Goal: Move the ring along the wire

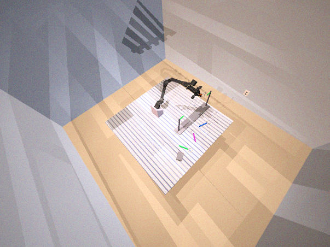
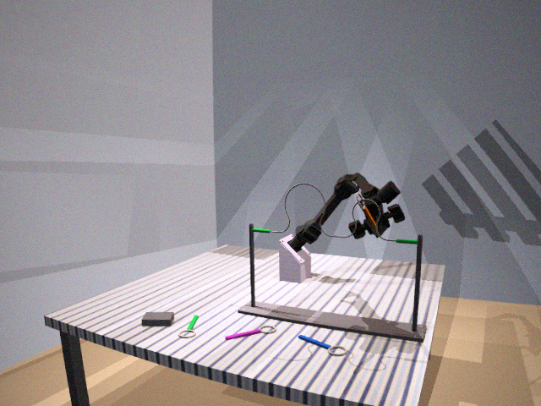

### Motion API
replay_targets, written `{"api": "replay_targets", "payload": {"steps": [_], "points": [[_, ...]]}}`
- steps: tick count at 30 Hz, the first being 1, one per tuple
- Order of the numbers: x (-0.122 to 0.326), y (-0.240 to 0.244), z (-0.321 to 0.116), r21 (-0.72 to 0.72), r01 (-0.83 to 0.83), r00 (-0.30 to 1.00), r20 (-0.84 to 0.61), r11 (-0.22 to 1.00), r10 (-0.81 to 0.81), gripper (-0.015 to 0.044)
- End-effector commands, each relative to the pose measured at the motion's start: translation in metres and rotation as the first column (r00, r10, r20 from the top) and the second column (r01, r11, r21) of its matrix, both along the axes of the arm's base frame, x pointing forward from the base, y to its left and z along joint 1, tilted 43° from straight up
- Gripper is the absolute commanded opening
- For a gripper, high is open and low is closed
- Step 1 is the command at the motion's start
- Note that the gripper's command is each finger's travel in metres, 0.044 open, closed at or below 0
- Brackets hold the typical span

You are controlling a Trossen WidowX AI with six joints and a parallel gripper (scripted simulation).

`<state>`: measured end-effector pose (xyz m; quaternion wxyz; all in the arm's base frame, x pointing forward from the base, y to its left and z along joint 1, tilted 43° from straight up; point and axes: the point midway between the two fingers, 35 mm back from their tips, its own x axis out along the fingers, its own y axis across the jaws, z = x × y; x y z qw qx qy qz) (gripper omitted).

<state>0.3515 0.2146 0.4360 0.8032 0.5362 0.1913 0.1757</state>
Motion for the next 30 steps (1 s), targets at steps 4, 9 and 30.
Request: {"api": "replay_targets", "payload": {"steps": [4, 9, 30], "points": [[-0.002, 0.003, 0.013, 0.172, -0.005, 1.0, 0.006, 0.985, 0.005, -0.015], [-0.002, 0.004, 0.02, 0.285, -0.007, 1.0, 0.007, 0.959, 0.006, -0.015], [-0.002, 0.001, 0.052, 0.7, -0.013, 1.0, 0.011, 0.714, 0.007, -0.015]]}}
